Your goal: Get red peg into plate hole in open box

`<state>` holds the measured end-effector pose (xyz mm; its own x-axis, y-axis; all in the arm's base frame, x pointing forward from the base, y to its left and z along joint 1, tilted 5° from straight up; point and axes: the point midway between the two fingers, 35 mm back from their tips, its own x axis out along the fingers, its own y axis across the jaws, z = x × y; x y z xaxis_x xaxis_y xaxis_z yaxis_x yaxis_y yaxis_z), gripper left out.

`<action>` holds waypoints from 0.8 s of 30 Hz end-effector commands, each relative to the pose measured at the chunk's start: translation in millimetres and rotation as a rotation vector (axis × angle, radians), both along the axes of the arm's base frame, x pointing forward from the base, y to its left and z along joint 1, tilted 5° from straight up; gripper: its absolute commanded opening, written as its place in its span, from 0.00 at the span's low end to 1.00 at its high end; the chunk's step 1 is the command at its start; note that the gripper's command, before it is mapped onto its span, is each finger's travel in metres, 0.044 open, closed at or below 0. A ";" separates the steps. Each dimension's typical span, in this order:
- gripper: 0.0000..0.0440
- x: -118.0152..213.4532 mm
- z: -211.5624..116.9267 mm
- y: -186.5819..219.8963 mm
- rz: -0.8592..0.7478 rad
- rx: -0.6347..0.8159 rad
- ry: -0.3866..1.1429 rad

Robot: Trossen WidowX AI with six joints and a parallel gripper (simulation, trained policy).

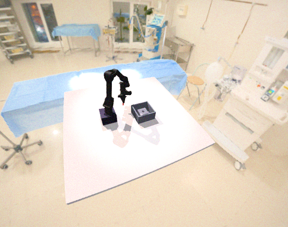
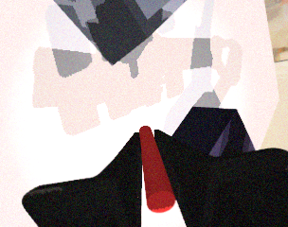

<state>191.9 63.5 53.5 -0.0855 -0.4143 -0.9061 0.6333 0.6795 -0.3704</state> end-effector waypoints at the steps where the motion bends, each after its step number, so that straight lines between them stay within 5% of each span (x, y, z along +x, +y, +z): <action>1: 0.00 8.8 12.6 -2.2 -0.008 -0.001 -0.030; 24: 0.00 75.4 55.7 -68.1 -0.233 -0.004 -0.203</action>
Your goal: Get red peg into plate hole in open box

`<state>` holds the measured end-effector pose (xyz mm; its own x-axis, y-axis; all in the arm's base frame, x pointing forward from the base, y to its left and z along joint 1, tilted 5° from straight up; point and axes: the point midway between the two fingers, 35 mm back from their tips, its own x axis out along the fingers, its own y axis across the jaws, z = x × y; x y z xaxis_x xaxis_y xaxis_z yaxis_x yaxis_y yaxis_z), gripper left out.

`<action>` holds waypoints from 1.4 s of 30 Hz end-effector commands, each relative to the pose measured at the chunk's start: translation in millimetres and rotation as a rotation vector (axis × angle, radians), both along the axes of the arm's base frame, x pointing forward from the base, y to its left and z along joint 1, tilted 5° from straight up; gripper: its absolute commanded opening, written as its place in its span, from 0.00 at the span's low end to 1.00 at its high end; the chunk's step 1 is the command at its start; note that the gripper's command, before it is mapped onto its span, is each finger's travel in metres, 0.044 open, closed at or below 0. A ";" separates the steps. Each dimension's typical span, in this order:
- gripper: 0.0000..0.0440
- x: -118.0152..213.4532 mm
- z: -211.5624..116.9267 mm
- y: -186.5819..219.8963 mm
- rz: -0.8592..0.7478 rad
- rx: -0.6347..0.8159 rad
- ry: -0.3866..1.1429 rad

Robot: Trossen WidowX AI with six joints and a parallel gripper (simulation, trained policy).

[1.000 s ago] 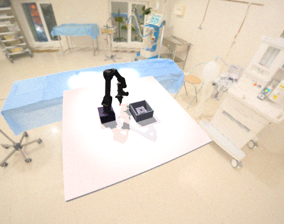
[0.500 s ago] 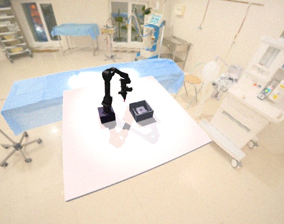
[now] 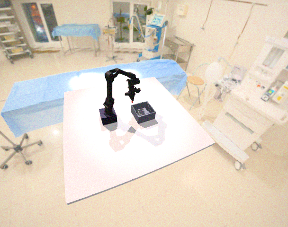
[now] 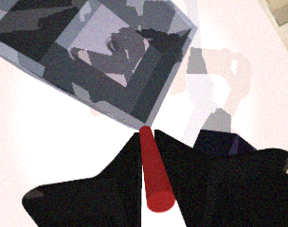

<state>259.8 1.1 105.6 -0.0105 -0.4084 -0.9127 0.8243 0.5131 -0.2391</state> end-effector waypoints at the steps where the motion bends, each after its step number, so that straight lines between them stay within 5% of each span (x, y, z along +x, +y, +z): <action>1: 0.00 10.2 4.0 -9.6 -0.016 0.001 -0.024; 29: 0.01 75.6 -33.7 -107.1 0.008 0.116 -0.067; 36: 0.33 78.5 -55.3 -113.6 0.046 0.174 -0.028; 38: 0.34 82.7 -56.3 -117.6 0.073 0.179 -0.028; 42: 0.58 94.3 -55.2 -122.6 0.090 0.205 -0.042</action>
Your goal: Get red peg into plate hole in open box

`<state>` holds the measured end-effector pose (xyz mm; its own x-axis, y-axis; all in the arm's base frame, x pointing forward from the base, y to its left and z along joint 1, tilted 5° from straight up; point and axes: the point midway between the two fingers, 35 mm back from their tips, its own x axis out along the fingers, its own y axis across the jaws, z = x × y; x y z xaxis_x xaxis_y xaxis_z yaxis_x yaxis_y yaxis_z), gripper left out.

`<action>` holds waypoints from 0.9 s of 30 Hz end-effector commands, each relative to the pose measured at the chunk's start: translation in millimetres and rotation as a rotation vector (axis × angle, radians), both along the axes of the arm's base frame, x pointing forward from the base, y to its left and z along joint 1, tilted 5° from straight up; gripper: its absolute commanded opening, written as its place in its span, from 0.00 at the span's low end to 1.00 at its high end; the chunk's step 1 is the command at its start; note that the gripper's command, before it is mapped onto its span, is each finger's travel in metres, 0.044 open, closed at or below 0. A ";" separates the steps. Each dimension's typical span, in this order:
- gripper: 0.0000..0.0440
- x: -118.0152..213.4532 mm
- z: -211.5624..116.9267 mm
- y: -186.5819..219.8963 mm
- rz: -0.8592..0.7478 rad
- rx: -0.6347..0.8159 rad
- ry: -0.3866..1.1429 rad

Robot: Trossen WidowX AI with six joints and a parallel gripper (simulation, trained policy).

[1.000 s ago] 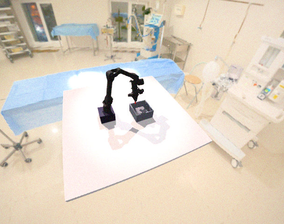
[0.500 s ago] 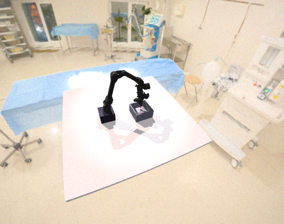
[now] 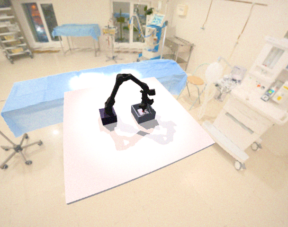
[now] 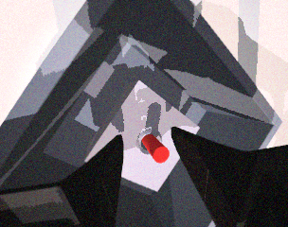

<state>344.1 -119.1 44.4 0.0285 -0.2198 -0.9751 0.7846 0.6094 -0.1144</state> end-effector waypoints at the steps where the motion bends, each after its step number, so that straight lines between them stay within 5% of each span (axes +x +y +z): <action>1: 0.64 13.8 7.7 -3.4 0.015 0.014 -0.033; 7: 1.00 38.9 17.5 -5.7 0.048 0.059 -0.068; 16: 1.00 83.4 41.0 2.8 0.121 0.122 -0.182; 27: 1.00 84.4 41.5 3.1 0.123 0.122 -0.185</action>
<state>371.9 -130.9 63.3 0.0083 -0.0922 -0.9957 0.7384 0.6720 -0.0561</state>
